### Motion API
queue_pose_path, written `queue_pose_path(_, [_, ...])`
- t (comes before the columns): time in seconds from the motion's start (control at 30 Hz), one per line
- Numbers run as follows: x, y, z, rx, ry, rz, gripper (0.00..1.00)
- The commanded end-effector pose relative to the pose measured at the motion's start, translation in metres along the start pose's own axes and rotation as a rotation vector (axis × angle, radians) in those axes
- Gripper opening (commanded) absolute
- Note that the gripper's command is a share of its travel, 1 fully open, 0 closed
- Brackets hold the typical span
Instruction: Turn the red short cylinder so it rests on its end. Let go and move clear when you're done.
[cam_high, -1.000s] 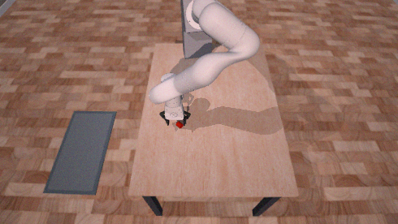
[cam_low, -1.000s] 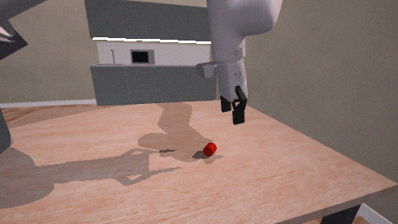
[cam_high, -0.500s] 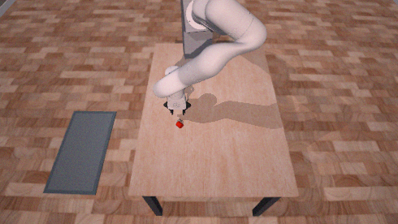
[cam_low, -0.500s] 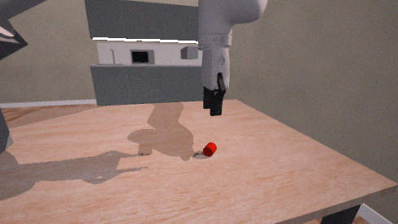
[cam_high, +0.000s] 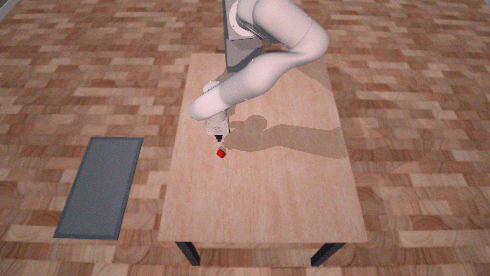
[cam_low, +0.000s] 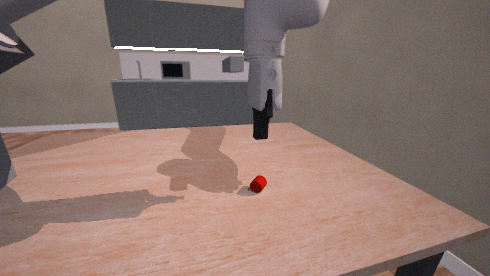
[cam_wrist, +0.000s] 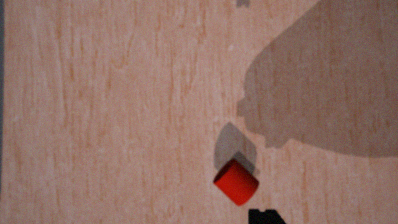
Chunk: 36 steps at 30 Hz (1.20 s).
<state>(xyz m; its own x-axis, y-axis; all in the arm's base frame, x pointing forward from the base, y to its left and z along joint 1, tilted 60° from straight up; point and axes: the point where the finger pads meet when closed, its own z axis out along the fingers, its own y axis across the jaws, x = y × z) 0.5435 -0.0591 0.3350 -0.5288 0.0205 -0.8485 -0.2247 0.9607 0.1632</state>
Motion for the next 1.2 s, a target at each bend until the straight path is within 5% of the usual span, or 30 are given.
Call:
queue_pose_path(0.0, [0.0, 0.0, 0.0, 0.0, -0.001, 0.0, 0.0])
queue_pose_path(0.43, [0.0, 0.0, 0.0, 0.0, -0.001, 0.0, 0.0])
queue_pose_path(0.47, [0.0, 0.0, 0.0, 0.001, 0.0, -0.001, 1.0])
queue_pose_path(0.73, [-0.003, -0.003, 0.014, 0.059, 0.079, -0.11, 1.0])
queue_pose_path(0.97, [-0.018, 0.005, 0.042, 0.172, 0.29, -0.371, 1.0])
queue_pose_path(1.17, [-0.034, 0.032, 0.038, 0.216, 0.439, -0.543, 1.0])
